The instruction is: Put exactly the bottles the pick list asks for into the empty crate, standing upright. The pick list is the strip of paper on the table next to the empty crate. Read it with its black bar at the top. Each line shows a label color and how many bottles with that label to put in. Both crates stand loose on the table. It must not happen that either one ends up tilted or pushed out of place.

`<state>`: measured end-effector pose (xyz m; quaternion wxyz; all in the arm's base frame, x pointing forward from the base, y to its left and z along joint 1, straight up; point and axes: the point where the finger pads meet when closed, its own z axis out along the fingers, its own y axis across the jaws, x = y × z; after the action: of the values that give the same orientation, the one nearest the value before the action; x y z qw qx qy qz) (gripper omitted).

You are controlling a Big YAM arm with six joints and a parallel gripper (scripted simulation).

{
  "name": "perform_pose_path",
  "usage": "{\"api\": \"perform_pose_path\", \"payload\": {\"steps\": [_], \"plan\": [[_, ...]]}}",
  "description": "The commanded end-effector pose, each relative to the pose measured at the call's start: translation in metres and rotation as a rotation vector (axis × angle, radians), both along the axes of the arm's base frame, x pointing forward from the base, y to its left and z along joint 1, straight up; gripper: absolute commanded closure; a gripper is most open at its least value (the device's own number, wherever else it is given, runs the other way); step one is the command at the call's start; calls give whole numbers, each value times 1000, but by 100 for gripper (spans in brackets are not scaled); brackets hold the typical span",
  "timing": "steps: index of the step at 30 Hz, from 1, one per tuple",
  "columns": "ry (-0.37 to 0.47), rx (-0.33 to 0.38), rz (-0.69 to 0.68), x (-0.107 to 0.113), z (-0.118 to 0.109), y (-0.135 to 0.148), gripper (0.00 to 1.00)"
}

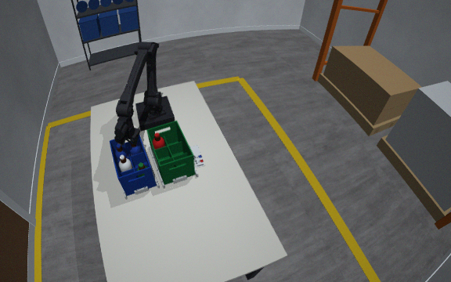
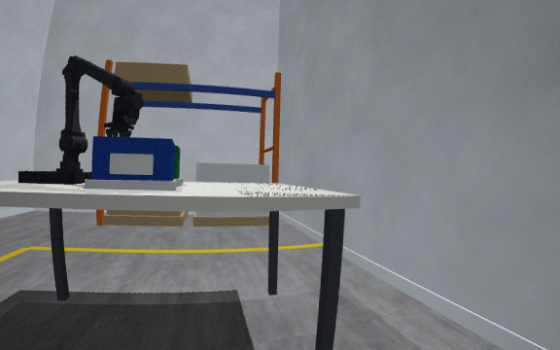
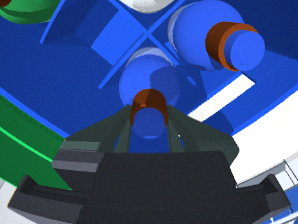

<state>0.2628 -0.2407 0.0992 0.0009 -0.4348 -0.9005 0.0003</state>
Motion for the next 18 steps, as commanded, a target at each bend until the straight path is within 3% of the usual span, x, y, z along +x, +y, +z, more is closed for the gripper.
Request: {"api": "perform_pose_path", "payload": {"steps": [1,2,3,18], "plan": [[-26,-22,3,10,10,-7,100],[-14,-9,13,6,-1,2,100],[-26,-22,3,10,10,-7,100],[-14,-8,9,6,0,3,100]]}}
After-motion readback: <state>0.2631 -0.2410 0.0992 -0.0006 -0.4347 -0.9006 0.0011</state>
